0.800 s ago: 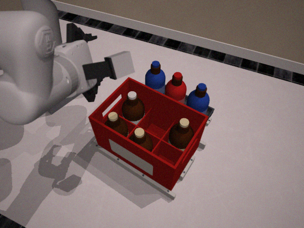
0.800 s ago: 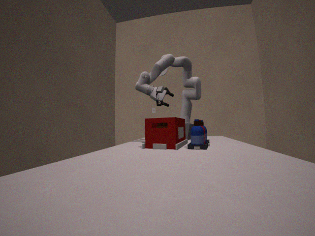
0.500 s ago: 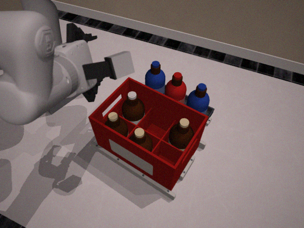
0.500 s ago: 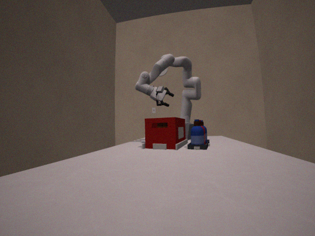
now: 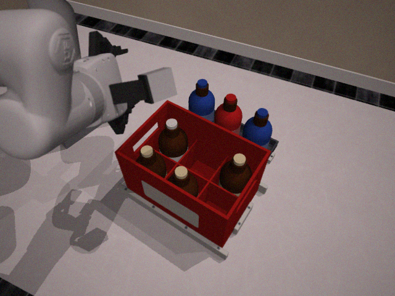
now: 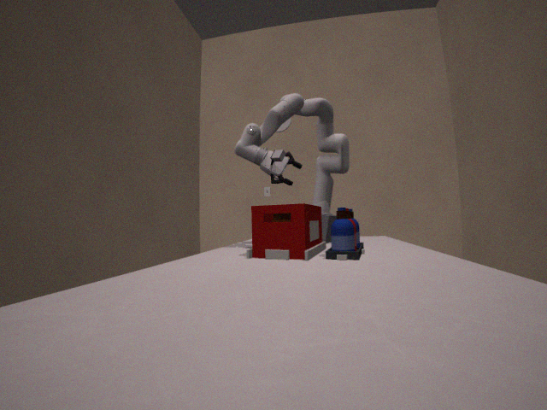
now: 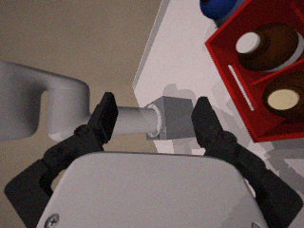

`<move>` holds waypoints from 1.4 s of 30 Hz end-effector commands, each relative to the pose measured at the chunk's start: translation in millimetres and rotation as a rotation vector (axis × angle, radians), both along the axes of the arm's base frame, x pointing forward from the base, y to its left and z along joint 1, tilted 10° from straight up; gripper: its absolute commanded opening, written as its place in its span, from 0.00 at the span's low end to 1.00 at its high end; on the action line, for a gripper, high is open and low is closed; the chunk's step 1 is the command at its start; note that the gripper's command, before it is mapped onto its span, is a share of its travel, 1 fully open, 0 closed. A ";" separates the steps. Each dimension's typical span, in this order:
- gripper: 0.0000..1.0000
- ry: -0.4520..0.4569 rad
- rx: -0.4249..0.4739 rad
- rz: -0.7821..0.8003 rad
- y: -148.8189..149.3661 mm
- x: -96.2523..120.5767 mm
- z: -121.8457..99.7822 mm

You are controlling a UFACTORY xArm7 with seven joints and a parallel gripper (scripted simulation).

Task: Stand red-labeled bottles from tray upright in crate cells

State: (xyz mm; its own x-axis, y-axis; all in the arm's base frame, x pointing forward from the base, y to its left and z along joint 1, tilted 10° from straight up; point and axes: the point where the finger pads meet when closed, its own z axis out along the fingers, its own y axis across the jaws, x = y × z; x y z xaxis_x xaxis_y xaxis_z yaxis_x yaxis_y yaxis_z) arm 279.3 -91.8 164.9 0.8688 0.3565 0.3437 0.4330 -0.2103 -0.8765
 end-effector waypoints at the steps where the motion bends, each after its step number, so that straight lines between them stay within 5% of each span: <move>1: 1.00 -0.049 -0.114 0.004 -3.0 16.8 -7.6; 8: 1.00 -0.117 -0.289 0.009 -6.5 41.2 -21.5; 11: 1.00 -0.117 -0.289 0.009 -6.5 41.2 -21.5; 15: 1.00 -0.171 -0.424 0.013 -9.3 60.3 -32.0; 18: 1.00 -0.171 -0.424 0.013 -9.3 60.3 -32.0; 22: 1.00 -0.226 -0.561 0.017 -12.2 79.6 -42.8; 27: 1.00 -0.226 -0.561 0.017 -12.2 79.6 -42.8; 30: 1.00 -0.277 -0.690 0.021 -14.9 97.8 -52.9; 33: 1.00 -0.277 -0.690 0.021 -14.9 97.8 -52.9; 36: 1.00 -0.321 -0.803 0.025 -17.4 113.7 -61.7; 42: 1.00 -0.358 -0.892 0.027 -19.2 126.4 -68.4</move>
